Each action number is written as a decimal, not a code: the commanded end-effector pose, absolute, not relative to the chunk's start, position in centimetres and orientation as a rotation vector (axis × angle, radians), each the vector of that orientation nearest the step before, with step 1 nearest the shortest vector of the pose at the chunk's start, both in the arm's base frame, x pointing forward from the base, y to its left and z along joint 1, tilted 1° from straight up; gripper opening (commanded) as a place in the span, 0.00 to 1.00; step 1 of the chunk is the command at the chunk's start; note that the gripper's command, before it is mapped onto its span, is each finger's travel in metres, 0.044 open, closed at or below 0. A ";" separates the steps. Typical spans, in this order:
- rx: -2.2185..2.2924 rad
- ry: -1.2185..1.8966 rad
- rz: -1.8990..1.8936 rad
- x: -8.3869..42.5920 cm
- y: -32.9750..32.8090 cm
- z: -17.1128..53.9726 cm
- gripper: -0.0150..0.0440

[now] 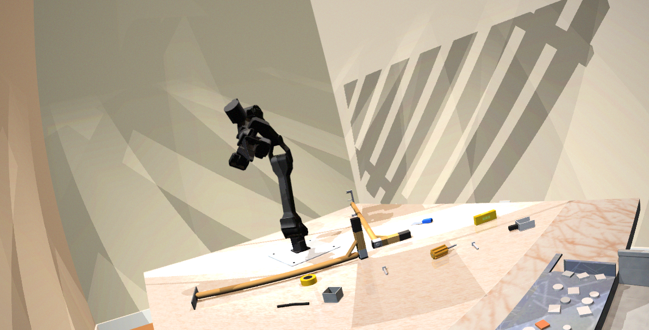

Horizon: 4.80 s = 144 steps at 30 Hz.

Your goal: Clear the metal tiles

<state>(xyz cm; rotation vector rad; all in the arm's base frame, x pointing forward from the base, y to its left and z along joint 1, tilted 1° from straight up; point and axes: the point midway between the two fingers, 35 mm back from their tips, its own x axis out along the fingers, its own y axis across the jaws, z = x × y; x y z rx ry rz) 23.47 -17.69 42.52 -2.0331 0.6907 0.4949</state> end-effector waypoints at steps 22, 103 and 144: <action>-2.149 0.503 0.939 29.0 -12.4 36.7 0.25; -2.465 -0.413 2.270 30.0 10.5 21.9 0.25; -2.466 -0.413 2.270 30.6 10.7 14.9 0.25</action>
